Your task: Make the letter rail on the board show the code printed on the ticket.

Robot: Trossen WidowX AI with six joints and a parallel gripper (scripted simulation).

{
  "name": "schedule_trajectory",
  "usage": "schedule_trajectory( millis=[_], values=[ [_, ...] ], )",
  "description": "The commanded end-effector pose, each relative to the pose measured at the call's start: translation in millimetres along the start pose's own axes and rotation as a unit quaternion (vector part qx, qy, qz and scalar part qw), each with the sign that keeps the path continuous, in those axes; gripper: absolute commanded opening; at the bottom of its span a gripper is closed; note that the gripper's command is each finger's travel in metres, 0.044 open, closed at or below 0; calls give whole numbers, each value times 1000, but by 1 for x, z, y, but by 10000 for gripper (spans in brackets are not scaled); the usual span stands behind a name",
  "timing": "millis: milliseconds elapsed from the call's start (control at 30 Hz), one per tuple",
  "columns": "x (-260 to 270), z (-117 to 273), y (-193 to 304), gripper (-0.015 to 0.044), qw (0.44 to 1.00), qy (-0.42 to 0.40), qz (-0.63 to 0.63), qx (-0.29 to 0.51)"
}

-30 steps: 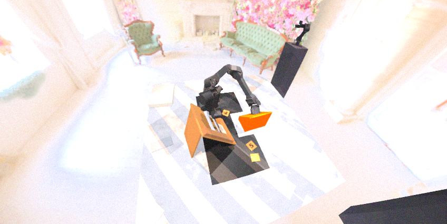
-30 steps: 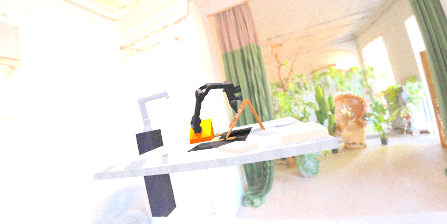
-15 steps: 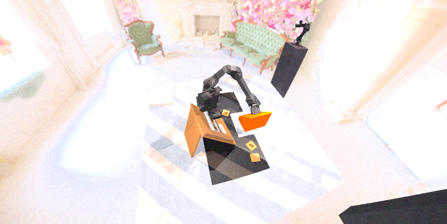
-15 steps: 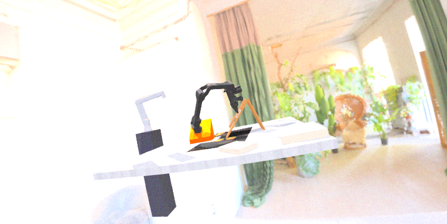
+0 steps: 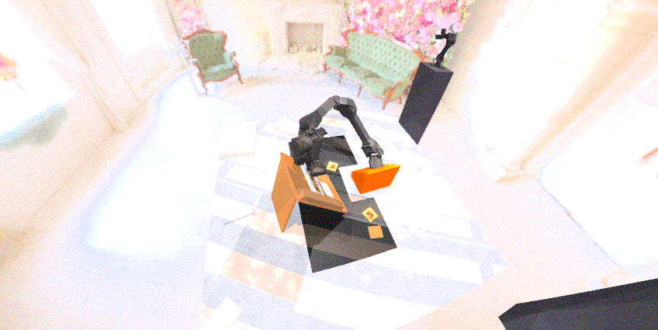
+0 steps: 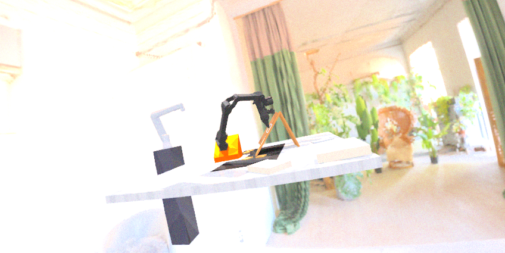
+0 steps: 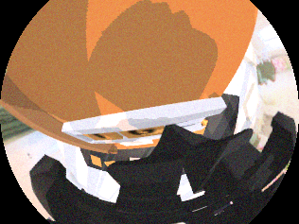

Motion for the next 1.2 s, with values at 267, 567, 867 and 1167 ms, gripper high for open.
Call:
schedule_trajectory(
  millis=[267, 567, 867, 1167],
  values=[
    [5, 0, 0, 0, 1000, 0, -1, 0],
    [8, 0, 0, 0, 1000, 0, -1, 0],
    [11, 0, 0, 0, 1000, 0, -2, 0],
    [14, 0, -1, 0, 1000, 0, -2, 0]
  ],
)
Point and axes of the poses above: the point midway between the two fingers, 35 mm back from their tips, its own z axis back along the fingers, its own x axis across the jaws, y = z × x, the point moved 5 cm from there along z, back along the fingers, and after that the axes turned 2 degrees about z, right-handed, at the moved point
